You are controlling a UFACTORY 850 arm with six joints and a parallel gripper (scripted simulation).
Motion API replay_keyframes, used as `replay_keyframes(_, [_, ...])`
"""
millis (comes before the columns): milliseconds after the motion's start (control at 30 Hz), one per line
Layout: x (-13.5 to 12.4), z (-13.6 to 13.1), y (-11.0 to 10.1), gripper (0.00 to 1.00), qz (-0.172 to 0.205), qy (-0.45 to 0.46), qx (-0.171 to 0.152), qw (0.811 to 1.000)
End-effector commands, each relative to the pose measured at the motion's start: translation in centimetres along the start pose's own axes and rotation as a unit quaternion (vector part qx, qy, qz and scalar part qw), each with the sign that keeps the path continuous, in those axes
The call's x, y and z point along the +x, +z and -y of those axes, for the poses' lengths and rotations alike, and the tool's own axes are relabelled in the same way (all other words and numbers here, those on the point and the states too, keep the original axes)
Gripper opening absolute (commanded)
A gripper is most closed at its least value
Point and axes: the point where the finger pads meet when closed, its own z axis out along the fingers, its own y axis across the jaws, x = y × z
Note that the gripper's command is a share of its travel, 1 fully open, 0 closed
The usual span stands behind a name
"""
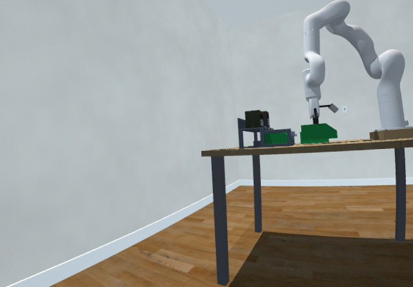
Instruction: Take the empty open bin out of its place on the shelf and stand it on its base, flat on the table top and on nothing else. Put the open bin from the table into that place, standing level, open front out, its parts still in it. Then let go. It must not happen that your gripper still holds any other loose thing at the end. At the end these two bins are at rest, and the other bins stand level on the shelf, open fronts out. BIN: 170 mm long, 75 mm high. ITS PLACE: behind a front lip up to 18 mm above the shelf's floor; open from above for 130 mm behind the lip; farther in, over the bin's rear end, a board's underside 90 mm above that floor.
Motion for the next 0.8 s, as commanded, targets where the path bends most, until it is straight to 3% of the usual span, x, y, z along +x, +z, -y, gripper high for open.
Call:
replay_keyframes(0, [-0.1,-0.1,0.0,0.00,0.001,0.000,0.002,1.000])
replay_keyframes(200, [-0.3,-0.1,0.0,0.00,0.001,0.000,0.002,1.000])
replay_keyframes(500, [-3.9,-0.2,0.0,0.00,0.001,0.000,0.002,1.000])
replay_keyframes(767, [-4.1,-0.2,0.0,0.00,0.001,0.000,0.002,1.000])
